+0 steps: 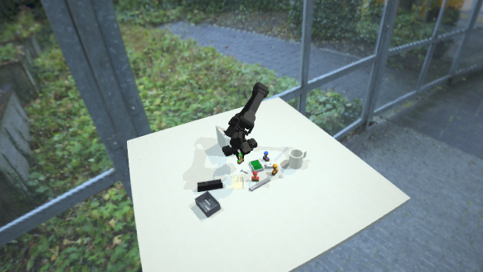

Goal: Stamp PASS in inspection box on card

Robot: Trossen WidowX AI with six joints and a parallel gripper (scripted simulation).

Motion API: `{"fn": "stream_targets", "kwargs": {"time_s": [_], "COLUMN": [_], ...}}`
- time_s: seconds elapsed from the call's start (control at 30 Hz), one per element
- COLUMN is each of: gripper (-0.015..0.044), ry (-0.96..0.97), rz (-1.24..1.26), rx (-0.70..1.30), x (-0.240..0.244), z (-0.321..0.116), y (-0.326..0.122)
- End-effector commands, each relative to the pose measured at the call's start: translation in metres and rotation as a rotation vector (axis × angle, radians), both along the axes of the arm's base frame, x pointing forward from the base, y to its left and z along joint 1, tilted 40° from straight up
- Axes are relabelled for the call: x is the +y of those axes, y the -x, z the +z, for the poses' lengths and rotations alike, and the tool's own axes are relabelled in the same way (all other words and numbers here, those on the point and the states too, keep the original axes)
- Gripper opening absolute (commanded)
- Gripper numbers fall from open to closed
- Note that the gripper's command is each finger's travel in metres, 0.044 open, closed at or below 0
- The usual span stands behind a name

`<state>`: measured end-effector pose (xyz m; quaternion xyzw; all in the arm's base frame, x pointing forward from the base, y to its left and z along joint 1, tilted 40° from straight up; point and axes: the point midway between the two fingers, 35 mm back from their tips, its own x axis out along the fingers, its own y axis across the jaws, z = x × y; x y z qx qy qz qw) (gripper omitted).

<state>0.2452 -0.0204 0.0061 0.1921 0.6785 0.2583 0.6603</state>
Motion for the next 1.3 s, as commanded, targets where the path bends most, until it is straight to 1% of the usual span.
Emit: {"fn": "stream_targets", "kwargs": {"time_s": [0.0,0.4,1.27], "gripper": [0.0,0.0,0.0], "ry": [-0.009,-0.038,-0.037], "rz": [-0.007,0.001,0.003], "rx": [0.002,0.005,0.004], "x": [0.017,0.074,0.084], "z": [0.013,0.056,0.045], "y": [-0.003,0.0,0.0]}}
